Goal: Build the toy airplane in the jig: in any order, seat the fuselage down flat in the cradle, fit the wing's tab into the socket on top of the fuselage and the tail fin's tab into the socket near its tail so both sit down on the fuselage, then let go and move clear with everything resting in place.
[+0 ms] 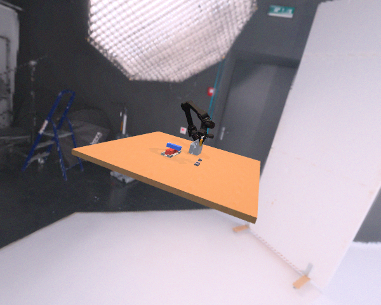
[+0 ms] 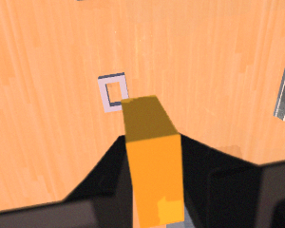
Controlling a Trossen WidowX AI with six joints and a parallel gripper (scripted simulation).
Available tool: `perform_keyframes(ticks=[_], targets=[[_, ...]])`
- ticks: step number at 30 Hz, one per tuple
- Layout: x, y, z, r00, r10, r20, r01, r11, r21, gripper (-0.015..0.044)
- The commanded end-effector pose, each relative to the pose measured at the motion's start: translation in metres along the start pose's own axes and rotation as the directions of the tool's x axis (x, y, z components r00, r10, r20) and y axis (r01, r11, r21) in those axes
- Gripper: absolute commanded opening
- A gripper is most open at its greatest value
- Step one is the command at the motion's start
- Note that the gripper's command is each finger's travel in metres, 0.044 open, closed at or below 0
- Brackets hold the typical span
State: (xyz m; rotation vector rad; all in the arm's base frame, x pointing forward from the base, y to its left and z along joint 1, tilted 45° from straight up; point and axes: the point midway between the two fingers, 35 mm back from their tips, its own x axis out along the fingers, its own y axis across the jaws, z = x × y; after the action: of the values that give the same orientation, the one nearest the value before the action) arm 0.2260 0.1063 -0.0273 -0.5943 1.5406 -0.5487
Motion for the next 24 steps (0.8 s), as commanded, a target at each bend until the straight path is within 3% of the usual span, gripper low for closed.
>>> perform_keyframes(ticks=[1, 24], targets=[[0.0, -0.007, 0.008, 1.0, 0.007, 0.006, -0.007, 1.0, 0.001, 0.0], [0.004, -0.055, 0.045, 0.999, 0.031, 0.022, -0.031, 0.999, 0.016, 0.0]])
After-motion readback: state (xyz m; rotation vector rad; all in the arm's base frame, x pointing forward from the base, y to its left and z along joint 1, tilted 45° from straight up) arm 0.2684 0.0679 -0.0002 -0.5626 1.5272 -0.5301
